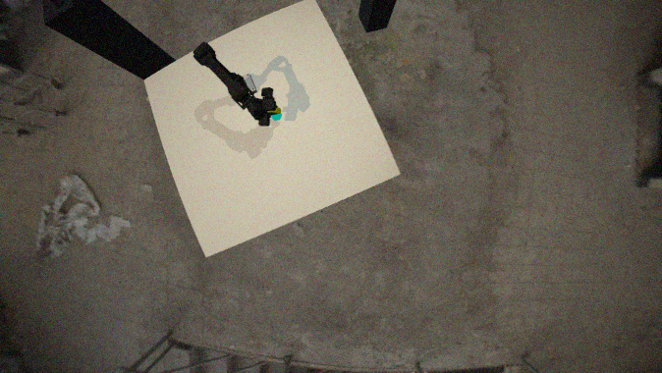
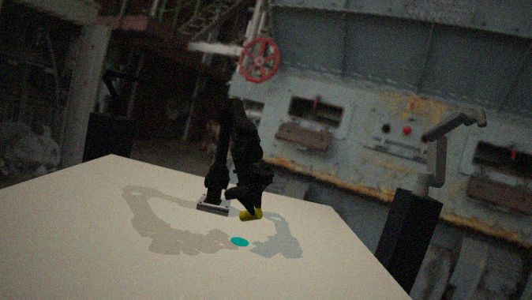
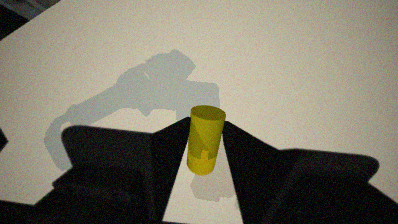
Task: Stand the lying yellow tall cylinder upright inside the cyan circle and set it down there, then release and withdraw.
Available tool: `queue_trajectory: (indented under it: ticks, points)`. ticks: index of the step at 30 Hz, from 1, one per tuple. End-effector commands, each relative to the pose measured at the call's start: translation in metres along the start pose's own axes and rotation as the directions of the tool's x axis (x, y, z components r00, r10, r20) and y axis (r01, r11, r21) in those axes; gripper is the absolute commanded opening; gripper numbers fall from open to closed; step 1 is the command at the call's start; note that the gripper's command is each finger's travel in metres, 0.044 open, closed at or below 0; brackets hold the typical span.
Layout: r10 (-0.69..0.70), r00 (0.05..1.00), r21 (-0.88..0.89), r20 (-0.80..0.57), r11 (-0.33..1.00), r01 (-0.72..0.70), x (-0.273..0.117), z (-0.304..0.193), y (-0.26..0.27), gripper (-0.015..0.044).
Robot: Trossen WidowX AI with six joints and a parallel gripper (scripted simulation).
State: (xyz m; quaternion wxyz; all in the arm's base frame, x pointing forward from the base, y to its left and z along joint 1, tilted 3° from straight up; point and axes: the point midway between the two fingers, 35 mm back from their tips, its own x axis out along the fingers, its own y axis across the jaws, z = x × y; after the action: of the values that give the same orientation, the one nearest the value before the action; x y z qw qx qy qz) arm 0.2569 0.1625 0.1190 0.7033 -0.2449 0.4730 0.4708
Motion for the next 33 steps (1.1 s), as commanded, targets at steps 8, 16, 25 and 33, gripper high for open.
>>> queue_trajectory:
  ticks: [8, 16, 25, 33]
  points:
    - [0.009, 0.996, 0.016, 0.092, 1.0, -0.01, -0.0005, 0.0015, -0.0027, 0.0105]
    - [0.015, 0.989, 0.022, 0.15, 1.0, -0.018, 0.0, 0.0017, -0.0048, 0.0105]
    - [0.02, 0.977, 0.025, 0.214, 0.999, -0.026, -0.0001, 0.0016, -0.0069, 0.0105]
    - [0.024, 0.963, 0.025, 0.269, 0.999, -0.032, -0.0007, 0.0013, -0.0085, 0.0105]
